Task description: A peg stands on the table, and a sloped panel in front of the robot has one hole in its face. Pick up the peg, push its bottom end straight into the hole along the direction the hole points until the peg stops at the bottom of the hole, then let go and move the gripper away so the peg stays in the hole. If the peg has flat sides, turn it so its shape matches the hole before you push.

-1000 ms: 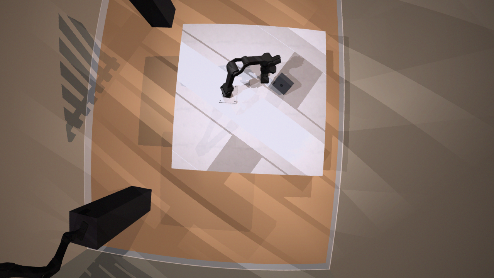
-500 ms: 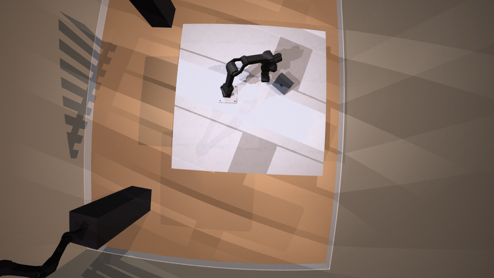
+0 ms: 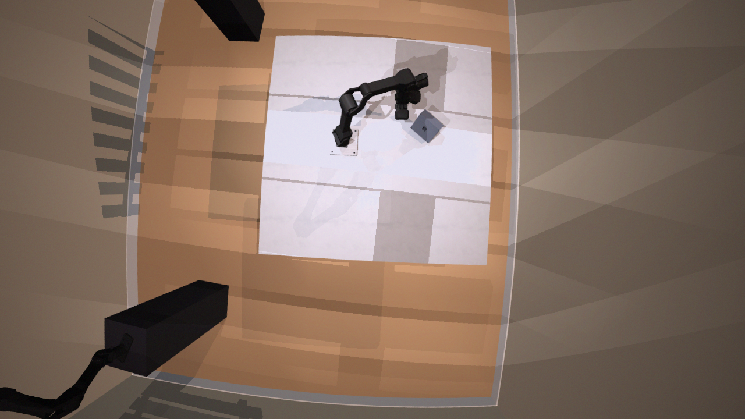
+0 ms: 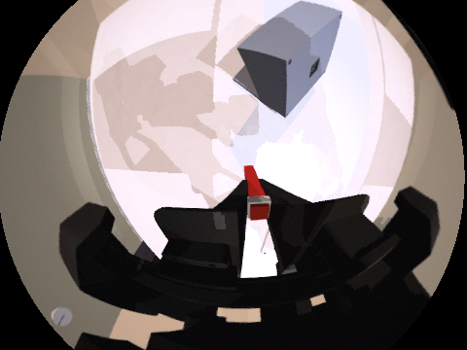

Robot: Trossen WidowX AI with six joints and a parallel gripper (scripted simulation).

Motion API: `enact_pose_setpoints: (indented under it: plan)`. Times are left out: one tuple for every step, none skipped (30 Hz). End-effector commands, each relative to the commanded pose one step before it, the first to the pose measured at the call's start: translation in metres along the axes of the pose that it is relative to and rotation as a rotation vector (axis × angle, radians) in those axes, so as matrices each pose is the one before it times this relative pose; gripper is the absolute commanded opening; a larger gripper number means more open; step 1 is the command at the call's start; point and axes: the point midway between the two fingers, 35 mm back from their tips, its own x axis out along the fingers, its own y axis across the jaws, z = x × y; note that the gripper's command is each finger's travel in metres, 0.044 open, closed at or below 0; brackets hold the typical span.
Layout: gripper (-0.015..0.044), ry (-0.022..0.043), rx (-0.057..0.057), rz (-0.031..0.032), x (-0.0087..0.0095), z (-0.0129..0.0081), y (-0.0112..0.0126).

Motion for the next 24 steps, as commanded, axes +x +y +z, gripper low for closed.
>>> enact_pose_setpoints:
  plan:
    - [0.0000,0.00165,0.0049,0.00570,-0.00502,-0.00003,-0.00028]
    - [0.0000,0.00029,0.0023,0.00267,0.00020,0.00026,-0.00037]
    - [0.0000,0.00038,0.0031,0.00355,0.00026,0.00035,-0.00049]
    - [0.0000,0.00045,0.0039,0.00444,0.00032,0.00044,-0.00061]
    - [0.0000,0.00050,0.0045,0.00513,0.00037,0.00050,-0.00071]
    - [0.0000,0.00049,0.0047,0.00537,0.00037,0.00053,-0.00075]
    - [0.0000,0.00047,0.0047,0.00539,0.00037,0.00054,-0.00075]
    - [0.0000,0.00044,0.0047,0.00539,0.00036,0.00054,-0.00075]
    - [0.0000,0.00041,0.0047,0.00539,0.00035,0.00054,-0.00075]
    - [0.0000,0.00038,0.0046,0.00540,0.00034,0.00054,-0.00075]
    - [0.0000,0.00035,0.0046,0.00540,0.00033,0.00055,-0.00076]
    - [0.0000,0.00032,0.0046,0.00540,0.00032,0.00055,-0.00076]
    - [0.0000,0.00029,0.0046,0.00541,0.00031,0.00055,-0.00076]
    - [0.0000,0.00027,0.0046,0.00541,0.00030,0.00056,-0.00076]
    - [0.0000,0.00024,0.0046,0.00541,0.00029,0.00056,-0.00076]
    - [0.0000,0.00021,0.0046,0.00541,0.00029,0.00056,-0.00076]
    - [0.0000,0.00018,0.0046,0.00542,0.00028,0.00057,-0.00076]
    - [0.0000,0.00015,0.0046,0.00542,0.00027,0.00057,-0.00077]
    - [0.0000,0.00013,0.0045,0.00542,0.00026,0.00057,-0.00077]
    - [0.0000,0.00010,0.0045,0.00542,0.00025,0.00057,-0.00077]
    - [0.0000,0.00007,0.0045,0.00543,0.00024,0.00058,-0.00077]
    - [0.0000,0.00004,0.0045,0.00543,0.00023,0.00058,-0.00077]
    - [0.0000,0.00001,0.0045,0.00543,0.00022,0.00058,-0.00077]
    - [0.0000,-0.00001,0.0045,0.00543,0.00021,0.00058,-0.00077]
